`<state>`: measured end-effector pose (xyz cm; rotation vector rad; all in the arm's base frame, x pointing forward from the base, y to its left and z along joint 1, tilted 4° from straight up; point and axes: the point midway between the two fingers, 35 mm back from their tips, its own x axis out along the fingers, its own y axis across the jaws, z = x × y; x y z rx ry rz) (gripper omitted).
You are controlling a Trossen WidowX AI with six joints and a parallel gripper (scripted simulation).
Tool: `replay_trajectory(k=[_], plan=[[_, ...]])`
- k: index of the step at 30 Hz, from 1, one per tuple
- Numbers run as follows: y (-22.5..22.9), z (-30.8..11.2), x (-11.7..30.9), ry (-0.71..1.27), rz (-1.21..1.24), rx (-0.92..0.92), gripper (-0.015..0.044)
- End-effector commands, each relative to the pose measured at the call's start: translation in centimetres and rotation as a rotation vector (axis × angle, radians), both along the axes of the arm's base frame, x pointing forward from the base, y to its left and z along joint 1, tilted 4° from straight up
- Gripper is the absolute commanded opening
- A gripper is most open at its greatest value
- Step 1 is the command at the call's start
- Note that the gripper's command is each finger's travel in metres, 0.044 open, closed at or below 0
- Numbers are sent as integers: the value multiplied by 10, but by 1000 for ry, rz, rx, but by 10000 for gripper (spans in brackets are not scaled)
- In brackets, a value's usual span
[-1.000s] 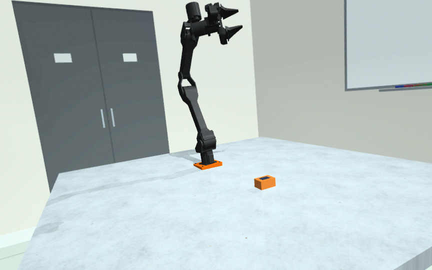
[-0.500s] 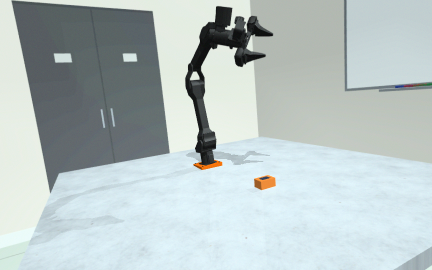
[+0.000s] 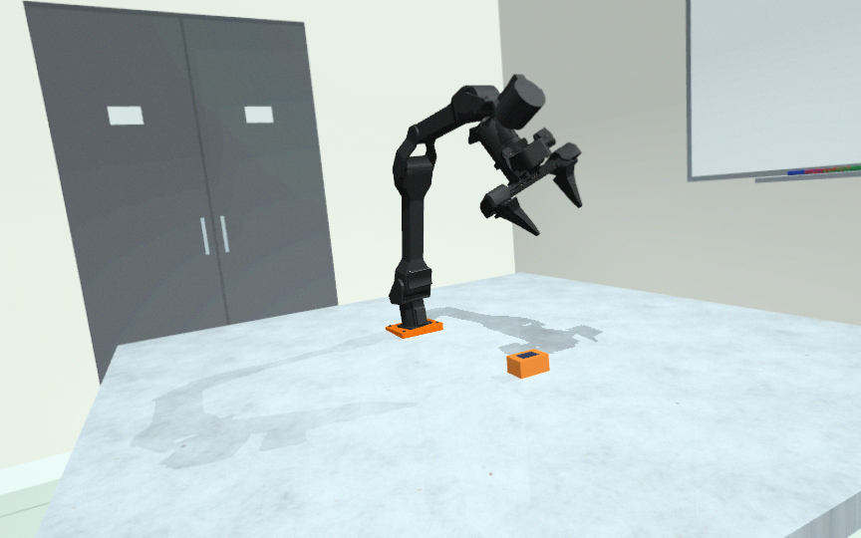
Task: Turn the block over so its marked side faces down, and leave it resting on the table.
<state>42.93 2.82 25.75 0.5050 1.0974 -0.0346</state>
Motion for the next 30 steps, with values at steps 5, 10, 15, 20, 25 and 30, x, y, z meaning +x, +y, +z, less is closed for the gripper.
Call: replay_trajectory(k=[5, 10, 15, 20, 25, 30], plan=[[-38, -130, -14, 410, 159, -272, 440], [-46, -151, -22, 493, 206, -316, 440], [-51, -153, -24, 493, 206, -316, 440], [-53, -186, -26, 493, 206, -316, 440], [-54, -191, -26, 493, 206, -316, 440], [-55, -201, -27, 493, 206, -316, 440]])
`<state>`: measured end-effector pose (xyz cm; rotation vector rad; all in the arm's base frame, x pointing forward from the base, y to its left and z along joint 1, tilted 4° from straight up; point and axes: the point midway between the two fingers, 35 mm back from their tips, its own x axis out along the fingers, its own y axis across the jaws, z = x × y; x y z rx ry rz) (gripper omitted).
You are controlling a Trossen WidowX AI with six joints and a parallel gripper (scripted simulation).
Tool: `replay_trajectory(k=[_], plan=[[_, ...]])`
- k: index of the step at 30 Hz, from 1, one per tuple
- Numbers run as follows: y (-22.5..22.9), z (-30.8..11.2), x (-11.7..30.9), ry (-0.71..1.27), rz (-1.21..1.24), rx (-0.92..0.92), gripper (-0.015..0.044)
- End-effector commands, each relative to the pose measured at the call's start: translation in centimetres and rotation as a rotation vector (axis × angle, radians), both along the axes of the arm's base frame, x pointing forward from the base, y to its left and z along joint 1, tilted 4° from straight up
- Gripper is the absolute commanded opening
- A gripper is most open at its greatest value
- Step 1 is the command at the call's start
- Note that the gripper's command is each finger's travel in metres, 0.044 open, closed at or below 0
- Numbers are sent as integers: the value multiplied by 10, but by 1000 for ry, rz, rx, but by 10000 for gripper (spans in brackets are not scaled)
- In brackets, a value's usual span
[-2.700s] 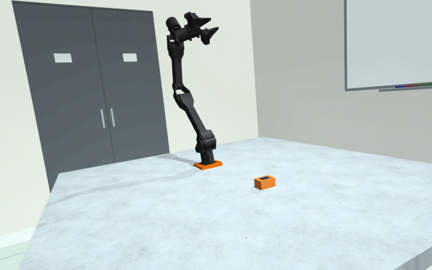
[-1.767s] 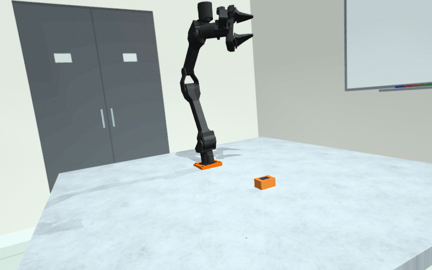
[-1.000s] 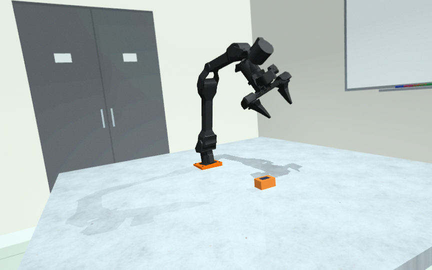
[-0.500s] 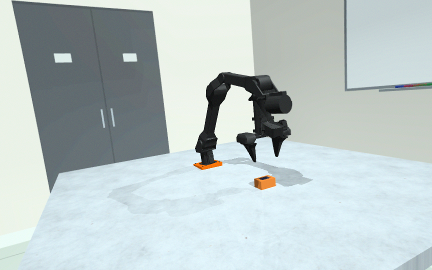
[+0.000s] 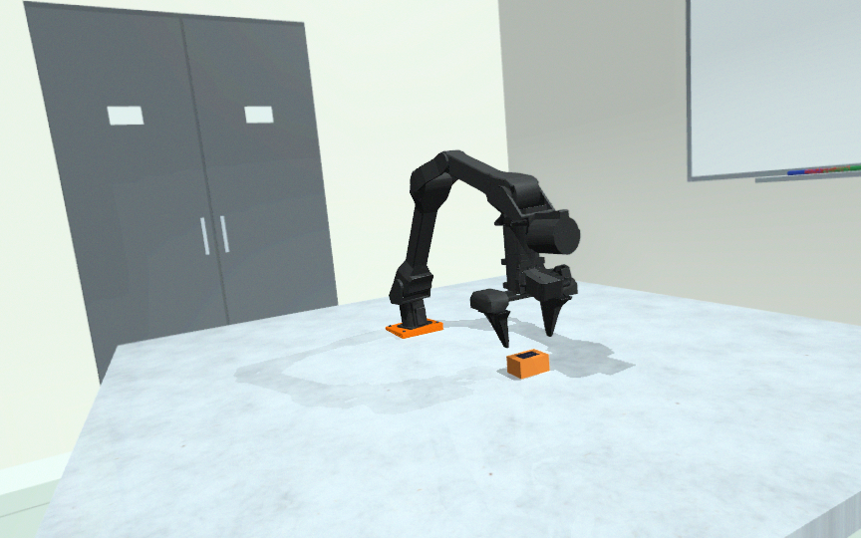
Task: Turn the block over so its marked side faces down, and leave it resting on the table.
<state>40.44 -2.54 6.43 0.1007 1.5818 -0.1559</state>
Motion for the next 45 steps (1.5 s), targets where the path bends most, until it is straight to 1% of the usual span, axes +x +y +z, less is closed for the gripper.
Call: replay_trajectory(k=[1, 24, 30, 45], plan=[[-1, -8, -2, 7, 5, -4, 440], [-3, -41, -3, 8, 5, -5, 440], [-3, -41, -3, 8, 5, -5, 282], [-3, -41, -3, 8, 5, -5, 183]])
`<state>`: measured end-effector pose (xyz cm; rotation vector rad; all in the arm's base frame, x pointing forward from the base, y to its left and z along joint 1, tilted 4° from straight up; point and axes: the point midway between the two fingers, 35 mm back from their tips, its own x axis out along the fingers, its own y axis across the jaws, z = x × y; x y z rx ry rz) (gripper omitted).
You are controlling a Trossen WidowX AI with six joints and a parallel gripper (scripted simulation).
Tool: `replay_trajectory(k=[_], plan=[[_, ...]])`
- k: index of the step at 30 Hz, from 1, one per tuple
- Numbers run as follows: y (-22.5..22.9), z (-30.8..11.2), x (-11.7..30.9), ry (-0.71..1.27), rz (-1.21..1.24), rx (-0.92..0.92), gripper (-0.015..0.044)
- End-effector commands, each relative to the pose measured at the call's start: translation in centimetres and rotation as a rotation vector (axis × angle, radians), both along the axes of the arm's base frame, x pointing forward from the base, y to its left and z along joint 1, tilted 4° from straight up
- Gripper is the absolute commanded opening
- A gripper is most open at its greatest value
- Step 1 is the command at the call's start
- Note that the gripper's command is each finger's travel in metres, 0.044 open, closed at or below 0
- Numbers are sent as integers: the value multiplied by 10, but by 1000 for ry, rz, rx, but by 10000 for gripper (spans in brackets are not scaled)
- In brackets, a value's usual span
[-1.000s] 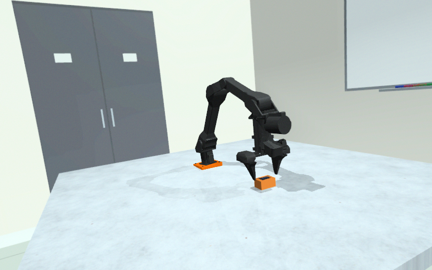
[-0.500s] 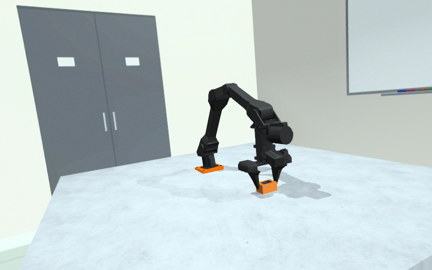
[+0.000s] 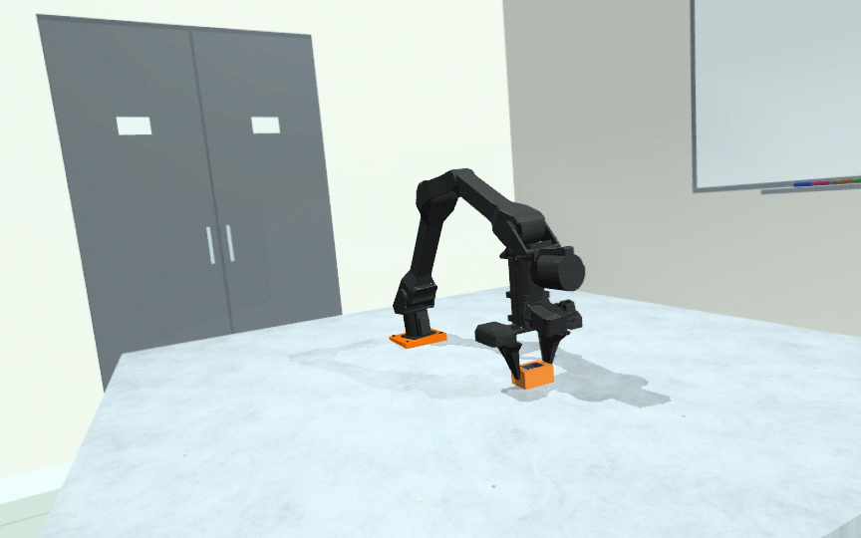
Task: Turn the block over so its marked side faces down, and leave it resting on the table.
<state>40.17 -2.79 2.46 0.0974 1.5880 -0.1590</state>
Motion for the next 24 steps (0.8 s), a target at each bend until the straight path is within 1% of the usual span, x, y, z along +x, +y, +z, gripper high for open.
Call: replay_trajectory(k=[1, 6, 8, 11, 12, 20, 24], plan=[[0, -1, 0, 1, 4, -1, 176], [0, -1, 0, 1, 4, -1, 143], [0, 3, 0, 1, 4, -1, 90], [1, 20, 1, 1, 4, -1, 11], [1, 25, 1, 1, 4, -1, 0], [1, 29, 1, -1, 4, -1, 0], [1, 27, 2, -47, 8, -9, 0]])
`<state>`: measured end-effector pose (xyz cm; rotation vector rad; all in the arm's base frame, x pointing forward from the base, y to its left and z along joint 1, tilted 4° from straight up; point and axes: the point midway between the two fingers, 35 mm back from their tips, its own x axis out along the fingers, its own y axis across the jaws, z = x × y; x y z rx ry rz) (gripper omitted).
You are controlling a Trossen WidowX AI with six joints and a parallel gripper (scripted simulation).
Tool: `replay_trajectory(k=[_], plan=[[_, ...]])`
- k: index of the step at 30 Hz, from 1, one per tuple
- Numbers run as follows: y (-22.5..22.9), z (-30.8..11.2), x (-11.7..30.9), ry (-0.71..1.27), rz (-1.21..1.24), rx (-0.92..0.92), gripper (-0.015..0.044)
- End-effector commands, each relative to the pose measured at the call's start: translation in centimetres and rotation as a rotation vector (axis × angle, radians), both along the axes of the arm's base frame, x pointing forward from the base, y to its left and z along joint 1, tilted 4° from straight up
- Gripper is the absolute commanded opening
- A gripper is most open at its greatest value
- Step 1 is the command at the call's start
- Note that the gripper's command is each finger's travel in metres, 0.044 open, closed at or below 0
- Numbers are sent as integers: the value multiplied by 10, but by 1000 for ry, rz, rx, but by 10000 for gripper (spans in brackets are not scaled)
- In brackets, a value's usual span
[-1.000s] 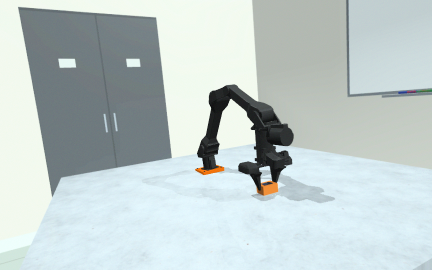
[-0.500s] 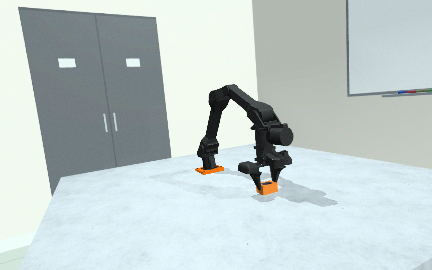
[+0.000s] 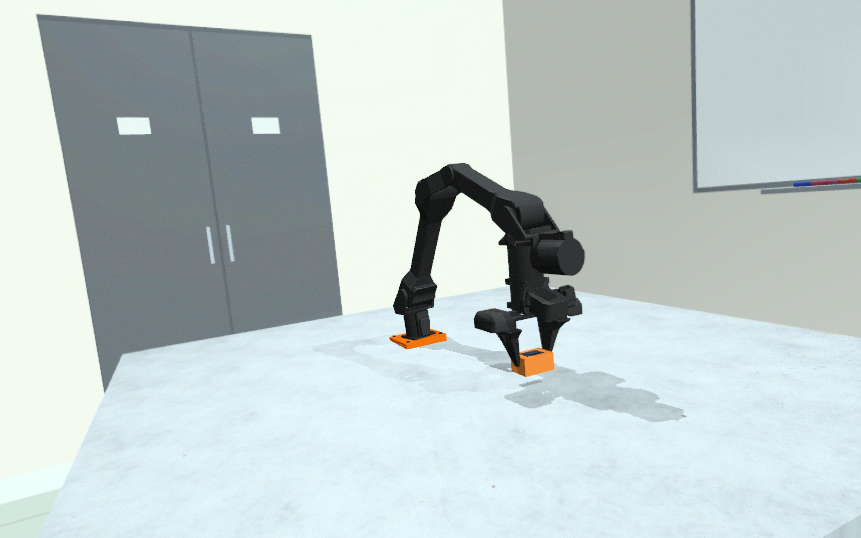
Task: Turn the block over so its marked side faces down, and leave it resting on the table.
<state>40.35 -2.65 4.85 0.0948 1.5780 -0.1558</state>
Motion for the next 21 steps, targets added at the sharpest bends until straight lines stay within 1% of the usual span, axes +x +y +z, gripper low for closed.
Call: replay_trajectory(k=[1, 21], plan=[[0, 2, 1, -50, 5, -11, 0], [0, -4, 2, -324, 19, -55, 0]])
